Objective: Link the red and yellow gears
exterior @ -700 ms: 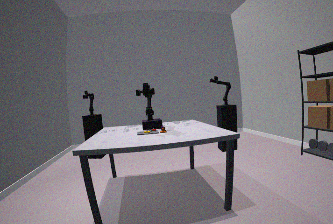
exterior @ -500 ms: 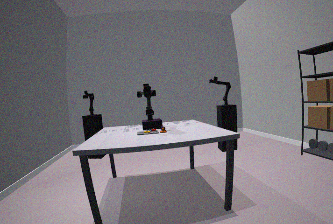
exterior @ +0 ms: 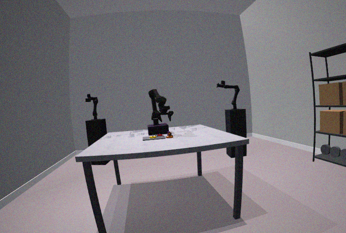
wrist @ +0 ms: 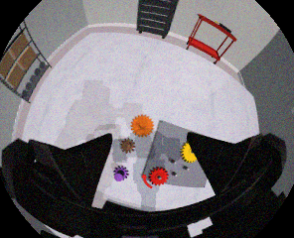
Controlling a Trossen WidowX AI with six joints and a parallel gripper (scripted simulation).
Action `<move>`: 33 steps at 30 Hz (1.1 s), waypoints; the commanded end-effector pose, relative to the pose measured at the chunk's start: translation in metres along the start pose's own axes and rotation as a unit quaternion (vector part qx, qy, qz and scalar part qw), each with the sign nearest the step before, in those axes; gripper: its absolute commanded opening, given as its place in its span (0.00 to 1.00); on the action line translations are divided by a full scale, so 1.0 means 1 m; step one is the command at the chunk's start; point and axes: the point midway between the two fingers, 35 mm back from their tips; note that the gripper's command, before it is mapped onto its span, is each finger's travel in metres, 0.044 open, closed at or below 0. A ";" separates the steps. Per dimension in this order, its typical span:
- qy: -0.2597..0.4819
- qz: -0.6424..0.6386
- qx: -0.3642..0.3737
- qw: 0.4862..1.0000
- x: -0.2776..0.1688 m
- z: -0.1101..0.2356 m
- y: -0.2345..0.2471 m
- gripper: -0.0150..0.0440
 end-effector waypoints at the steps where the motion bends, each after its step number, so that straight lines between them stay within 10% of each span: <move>1: 0.157 0.076 0.005 0.985 -0.056 -0.024 0.027 1.00; 6: 0.277 0.138 0.003 0.951 -0.105 -0.028 0.041 1.00; 33: 0.277 0.138 0.003 0.951 -0.122 -0.049 0.038 1.00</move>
Point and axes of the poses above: the point midway between the two fingers, 35 mm back from their tips, its own z axis back along the fingers, its own y axis across the jaws, x = y × z, and after that the axes turned 13 degrees about -z, right-handed
